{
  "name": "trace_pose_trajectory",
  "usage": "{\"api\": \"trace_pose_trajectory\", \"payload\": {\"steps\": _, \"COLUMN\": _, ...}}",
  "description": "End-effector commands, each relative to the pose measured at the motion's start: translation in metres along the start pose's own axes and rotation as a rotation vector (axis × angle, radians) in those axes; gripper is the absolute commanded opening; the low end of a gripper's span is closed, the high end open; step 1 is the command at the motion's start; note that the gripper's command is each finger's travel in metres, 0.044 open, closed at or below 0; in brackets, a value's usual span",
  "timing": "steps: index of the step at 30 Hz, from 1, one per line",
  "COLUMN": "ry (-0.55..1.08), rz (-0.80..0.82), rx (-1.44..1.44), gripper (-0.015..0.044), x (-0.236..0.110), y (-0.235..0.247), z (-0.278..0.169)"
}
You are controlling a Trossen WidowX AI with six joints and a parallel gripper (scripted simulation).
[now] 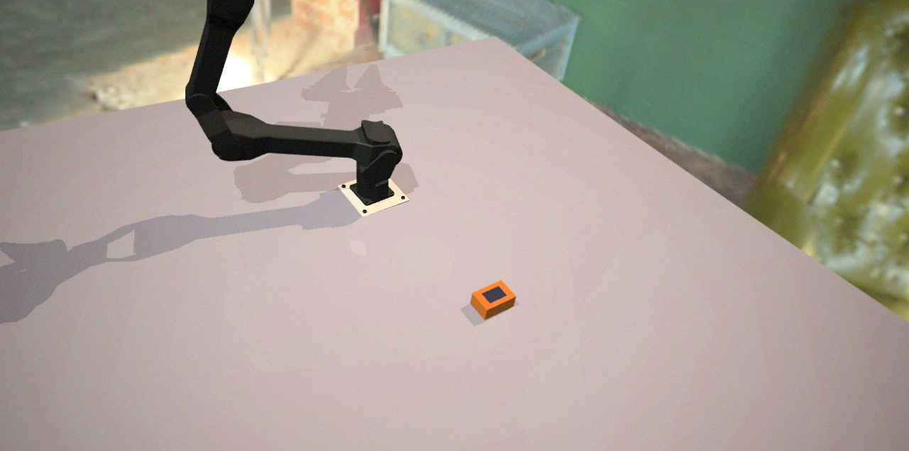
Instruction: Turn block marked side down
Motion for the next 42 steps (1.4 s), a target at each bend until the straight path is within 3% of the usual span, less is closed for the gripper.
{"api": "trace_pose_trajectory", "payload": {"steps": 1, "ry": -0.128, "rz": -0.147, "rx": -0.01, "gripper": 0.044, "x": 0.023, "y": -0.053, "z": 0.047}}
{"api": "trace_pose_trajectory", "payload": {"steps": 9, "ry": -0.344, "rz": -0.453, "rx": -0.093, "gripper": 0.044, "x": 0.027, "y": -0.151, "z": 0.125}}
{"api": "trace_pose_trajectory", "payload": {"steps": 16, "ry": -0.501, "rz": -0.764, "rx": -0.12, "gripper": 0.044, "x": -0.01, "y": -0.242, "z": 0.186}}
{"api": "trace_pose_trajectory", "payload": {"steps": 24, "ry": -0.635, "rz": -1.124, "rx": -0.111, "gripper": 0.044, "x": -0.087, "y": -0.327, "z": 0.233}}
{"api": "trace_pose_trajectory", "payload": {"steps": 30, "ry": -0.716, "rz": -1.444, "rx": -0.112, "gripper": 0.044, "x": -0.17, "y": -0.371, "z": 0.259}}
{"api": "trace_pose_trajectory", "payload": {"steps": 42, "ry": -0.716, "rz": -1.938, "rx": 0.055, "gripper": 0.044, "x": -0.312, "y": -0.405, "z": 0.247}}
Point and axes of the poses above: the point midway between the two fingers, 35 mm back from their tips, its own x axis out along the fingers, its own y axis across the jaws, z = x × y, the point moved 1 cm from there along -x, back along the fingers, and after that the axes turned 12 degrees about -x, right-handed, at the moved point
